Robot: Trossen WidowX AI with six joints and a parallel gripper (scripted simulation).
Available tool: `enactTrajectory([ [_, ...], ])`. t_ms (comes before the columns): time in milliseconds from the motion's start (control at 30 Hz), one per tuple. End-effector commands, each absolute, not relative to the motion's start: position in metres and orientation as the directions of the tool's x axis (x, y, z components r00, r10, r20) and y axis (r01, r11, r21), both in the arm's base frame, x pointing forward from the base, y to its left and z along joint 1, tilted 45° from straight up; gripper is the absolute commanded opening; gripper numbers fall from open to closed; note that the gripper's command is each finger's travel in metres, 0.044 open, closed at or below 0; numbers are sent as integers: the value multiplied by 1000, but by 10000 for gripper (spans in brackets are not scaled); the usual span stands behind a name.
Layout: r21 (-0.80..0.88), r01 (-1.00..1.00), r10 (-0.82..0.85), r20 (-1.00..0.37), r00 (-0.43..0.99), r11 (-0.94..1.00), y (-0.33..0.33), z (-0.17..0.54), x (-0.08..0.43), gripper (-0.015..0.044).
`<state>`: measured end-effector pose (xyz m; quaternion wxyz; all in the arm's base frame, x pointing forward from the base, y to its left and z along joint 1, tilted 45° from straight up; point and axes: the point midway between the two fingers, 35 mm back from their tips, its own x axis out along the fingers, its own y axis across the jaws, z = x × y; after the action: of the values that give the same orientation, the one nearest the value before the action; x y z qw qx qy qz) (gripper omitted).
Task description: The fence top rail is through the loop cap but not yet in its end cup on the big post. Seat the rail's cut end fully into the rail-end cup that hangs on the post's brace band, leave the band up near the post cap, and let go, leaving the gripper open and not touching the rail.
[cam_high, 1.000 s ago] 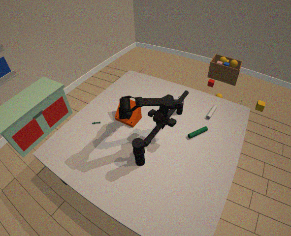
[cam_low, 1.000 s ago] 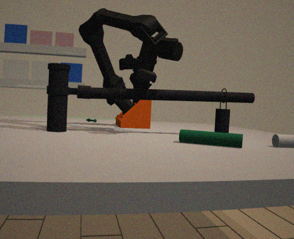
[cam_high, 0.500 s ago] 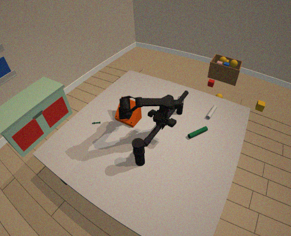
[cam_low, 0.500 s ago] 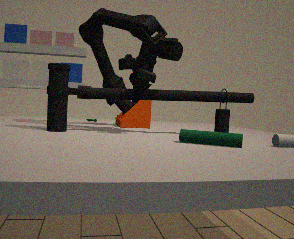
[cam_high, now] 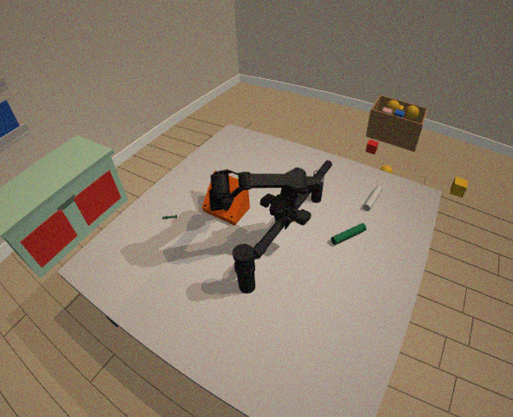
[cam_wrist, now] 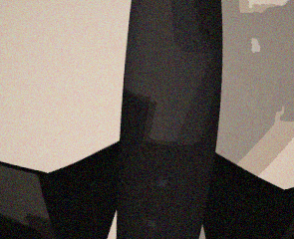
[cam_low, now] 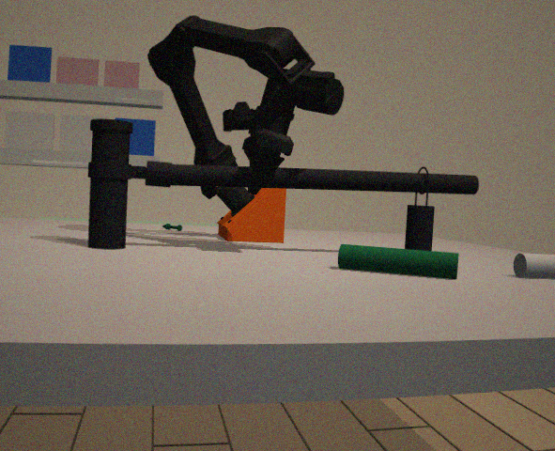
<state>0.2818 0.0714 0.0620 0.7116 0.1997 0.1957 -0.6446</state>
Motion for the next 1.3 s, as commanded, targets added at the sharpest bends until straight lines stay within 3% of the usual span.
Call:
enactTrajectory([
  [0,33,994,-842,-530,102,100,73,65,284,0],
  [1267,27,996,-842,-532,88,87,64,71,283,0],
])
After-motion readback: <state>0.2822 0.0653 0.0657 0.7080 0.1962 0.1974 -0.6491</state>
